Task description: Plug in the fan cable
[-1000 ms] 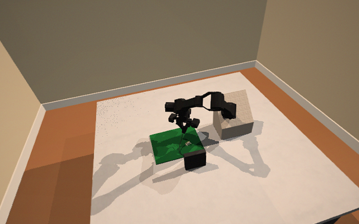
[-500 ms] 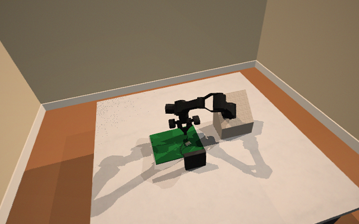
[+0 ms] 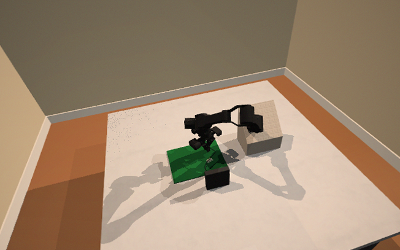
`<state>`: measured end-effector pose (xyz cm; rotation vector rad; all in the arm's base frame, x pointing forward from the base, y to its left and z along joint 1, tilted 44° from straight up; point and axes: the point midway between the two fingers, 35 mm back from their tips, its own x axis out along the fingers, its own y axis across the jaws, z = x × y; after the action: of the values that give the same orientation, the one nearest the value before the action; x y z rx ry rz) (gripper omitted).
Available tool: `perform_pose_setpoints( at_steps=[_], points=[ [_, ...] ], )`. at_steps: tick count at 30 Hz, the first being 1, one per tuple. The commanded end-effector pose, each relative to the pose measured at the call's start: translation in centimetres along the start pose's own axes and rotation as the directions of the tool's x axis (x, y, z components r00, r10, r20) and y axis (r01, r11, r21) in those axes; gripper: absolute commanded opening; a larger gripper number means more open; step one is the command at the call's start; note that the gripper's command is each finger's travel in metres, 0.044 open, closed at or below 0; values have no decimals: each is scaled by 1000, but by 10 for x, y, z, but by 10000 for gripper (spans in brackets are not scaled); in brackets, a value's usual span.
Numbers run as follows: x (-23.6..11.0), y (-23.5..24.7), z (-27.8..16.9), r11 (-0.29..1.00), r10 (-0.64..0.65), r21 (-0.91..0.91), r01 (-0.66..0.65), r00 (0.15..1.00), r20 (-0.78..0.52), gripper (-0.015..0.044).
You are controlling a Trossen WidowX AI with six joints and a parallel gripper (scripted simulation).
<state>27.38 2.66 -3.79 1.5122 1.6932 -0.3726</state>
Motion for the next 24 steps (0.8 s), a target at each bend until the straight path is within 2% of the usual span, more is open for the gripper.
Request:
perform_pose_setpoints(
  at_steps=[1,12,24],
  points=[
    [0,0,-4,992,1,-123,-1,1000,-4,0],
    [0,4,-13,876,1,-483,-3,1000,-5,0],
    [0,8,-23,607,2,-795,-6,1000,-6,0]
  ],
)
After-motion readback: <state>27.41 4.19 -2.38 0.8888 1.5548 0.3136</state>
